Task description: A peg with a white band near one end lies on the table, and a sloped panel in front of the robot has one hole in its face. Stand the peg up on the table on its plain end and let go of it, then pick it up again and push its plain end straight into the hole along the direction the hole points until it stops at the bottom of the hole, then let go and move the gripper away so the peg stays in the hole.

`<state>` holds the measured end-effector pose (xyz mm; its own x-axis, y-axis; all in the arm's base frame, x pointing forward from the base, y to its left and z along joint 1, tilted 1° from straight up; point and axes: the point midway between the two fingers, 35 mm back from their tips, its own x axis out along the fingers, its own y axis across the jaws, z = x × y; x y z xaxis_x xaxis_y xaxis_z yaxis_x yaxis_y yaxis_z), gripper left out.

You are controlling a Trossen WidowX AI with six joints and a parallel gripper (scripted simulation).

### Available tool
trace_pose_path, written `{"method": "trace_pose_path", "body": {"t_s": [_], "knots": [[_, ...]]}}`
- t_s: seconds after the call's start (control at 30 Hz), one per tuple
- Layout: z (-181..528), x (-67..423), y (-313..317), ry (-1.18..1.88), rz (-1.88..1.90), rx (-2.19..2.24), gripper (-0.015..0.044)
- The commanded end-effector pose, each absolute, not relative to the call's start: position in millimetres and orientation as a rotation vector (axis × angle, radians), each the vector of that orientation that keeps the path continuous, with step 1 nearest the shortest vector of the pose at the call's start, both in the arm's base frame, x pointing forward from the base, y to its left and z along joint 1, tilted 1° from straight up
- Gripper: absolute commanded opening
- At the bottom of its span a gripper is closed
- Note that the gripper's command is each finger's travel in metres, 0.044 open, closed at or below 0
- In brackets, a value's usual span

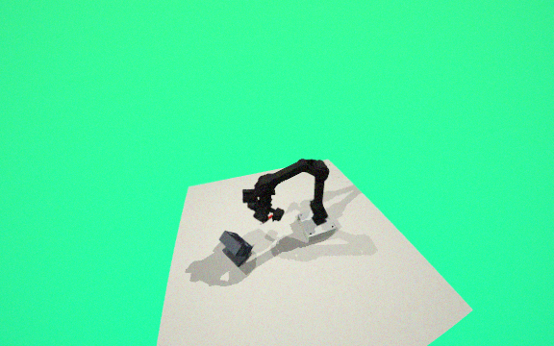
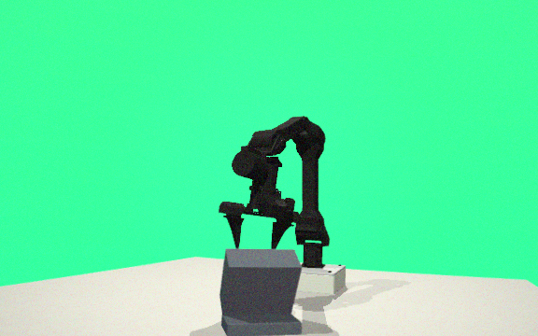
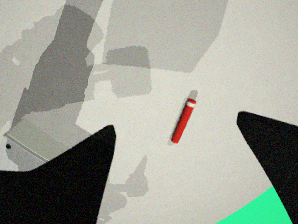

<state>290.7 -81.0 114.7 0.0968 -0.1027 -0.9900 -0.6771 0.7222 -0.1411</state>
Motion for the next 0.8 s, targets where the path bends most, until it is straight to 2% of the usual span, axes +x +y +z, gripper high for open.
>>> {"method": "trace_pose_path", "body": {"t_s": [0.0,0.33,0.77], "knots": [[103.8,294.6,-99.3,1.459,0.42,-0.578,0.044],[76.4,294.6,-151.3,1.503,0.258,-0.311,0.044],[62.1,296.5,-153.2,1.503,0.255,-0.307,0.044]]}}
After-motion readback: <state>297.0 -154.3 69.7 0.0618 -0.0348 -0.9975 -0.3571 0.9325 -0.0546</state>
